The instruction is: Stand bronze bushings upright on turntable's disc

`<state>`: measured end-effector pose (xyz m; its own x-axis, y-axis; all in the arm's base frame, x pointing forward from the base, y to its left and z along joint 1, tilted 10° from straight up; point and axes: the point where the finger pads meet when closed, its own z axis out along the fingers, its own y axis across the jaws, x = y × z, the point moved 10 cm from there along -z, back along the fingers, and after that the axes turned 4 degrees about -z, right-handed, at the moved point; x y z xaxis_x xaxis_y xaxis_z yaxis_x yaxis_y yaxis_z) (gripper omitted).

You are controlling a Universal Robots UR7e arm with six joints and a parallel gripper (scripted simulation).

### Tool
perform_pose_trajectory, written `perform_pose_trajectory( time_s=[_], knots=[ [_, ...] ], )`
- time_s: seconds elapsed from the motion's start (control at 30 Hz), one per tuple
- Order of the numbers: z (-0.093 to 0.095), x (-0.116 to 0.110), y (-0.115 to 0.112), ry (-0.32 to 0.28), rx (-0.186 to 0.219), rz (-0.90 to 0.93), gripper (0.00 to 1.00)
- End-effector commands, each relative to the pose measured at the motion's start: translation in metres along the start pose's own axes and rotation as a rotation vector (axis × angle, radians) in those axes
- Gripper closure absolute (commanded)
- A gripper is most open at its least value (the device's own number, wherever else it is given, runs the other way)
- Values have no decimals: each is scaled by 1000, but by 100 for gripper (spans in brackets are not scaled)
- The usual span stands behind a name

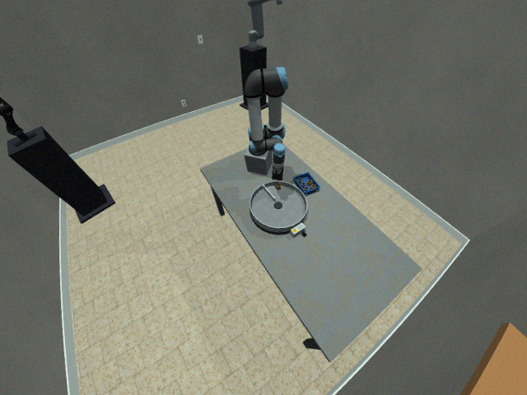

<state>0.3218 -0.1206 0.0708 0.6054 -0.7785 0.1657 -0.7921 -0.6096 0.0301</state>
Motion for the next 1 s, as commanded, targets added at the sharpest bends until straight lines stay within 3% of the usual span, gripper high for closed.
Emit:
perform_pose_trajectory(
  time_s=[0.0,0.2,0.47,0.97],
  knots=[
    [0,0,0,1,0,0,100],
    [2,0,0,1,0,0,100],
    [20,0,0,1,0,0,100],
    [26,0,0,1,0,0,100]
  ],
)
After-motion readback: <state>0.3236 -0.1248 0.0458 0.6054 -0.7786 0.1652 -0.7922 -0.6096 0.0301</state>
